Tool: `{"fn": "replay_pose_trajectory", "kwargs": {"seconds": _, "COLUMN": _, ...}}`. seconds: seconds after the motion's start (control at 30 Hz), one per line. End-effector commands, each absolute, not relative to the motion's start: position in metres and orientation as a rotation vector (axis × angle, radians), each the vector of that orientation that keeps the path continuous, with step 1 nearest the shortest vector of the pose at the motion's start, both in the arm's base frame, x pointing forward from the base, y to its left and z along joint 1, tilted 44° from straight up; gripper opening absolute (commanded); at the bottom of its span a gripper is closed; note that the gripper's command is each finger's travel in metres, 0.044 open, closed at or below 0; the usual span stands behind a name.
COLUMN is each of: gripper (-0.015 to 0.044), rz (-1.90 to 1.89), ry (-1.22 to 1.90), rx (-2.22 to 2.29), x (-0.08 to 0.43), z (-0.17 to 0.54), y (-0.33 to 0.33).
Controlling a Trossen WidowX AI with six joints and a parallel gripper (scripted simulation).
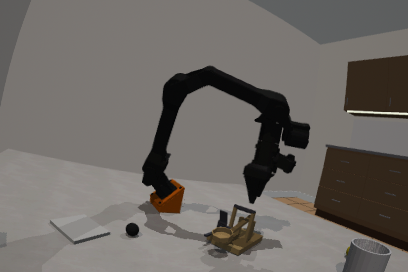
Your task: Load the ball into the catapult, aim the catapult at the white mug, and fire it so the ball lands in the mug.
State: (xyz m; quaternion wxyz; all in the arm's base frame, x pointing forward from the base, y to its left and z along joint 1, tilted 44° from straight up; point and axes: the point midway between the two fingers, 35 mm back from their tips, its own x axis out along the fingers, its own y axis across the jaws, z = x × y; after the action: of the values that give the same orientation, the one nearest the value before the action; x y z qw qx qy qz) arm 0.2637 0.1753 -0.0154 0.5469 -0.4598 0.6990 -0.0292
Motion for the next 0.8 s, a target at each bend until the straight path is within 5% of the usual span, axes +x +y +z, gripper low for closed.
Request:
{"fn": "replay_pose_trajectory", "kwargs": {"seconds": 0.0, "gripper": 0.044, "rz": 0.047, "ry": 1.681, "rx": -1.194, "x": 0.2634, "z": -0.0141, "y": 0.176}}
{"fn": "replay_pose_trajectory", "kwargs": {"seconds": 0.77, "gripper": 0.044, "rz": 0.776, "ry": 1.705, "rx": -1.764, "x": 0.2623, "z": -0.011, "y": 0.1778}}
